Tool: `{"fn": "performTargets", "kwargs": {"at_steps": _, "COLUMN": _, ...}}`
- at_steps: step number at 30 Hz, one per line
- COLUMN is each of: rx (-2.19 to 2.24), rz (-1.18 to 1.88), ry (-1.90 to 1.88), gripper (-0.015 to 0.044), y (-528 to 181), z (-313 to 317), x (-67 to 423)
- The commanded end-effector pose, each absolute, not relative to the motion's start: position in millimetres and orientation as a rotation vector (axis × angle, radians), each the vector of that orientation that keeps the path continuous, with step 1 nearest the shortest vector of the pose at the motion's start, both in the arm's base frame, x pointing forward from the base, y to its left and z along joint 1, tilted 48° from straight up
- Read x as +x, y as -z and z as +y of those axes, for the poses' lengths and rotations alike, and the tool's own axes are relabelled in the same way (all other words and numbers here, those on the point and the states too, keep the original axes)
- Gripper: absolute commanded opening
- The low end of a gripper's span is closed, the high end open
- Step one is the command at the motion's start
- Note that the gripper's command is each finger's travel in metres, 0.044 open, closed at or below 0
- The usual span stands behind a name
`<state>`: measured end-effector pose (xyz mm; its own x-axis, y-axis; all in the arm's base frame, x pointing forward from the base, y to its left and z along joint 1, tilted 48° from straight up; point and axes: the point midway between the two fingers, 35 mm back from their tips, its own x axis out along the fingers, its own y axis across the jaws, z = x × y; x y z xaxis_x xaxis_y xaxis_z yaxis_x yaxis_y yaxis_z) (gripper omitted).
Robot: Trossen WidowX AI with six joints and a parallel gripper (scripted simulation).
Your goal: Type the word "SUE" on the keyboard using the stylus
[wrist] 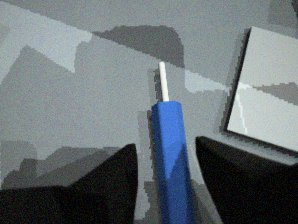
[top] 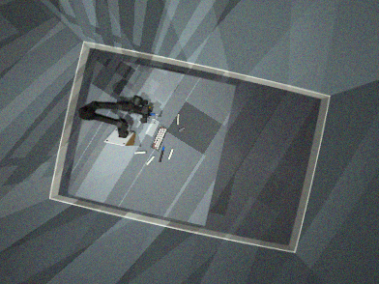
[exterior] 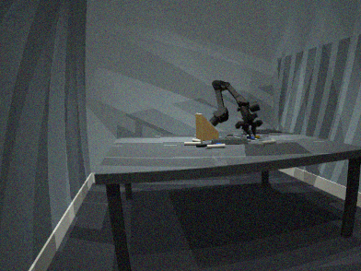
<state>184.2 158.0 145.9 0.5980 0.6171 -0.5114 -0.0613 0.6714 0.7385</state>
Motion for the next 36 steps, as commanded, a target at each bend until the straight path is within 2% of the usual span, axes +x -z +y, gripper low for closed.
{"fn": "performTargets", "kwargs": {"at_steps": 1, "rx": 0.744, "rz": 0.855, "ry": -0.428, "gripper": 0.015, "y": -140.6, "z": 159.3, "x": 184.4}}
{"fn": "performTargets", "kwargs": {"at_steps": 36, "rx": 0.744, "rz": 0.855, "ry": -0.428, "gripper": 0.015, "y": -133.4, "z": 167.2, "x": 185.7}}
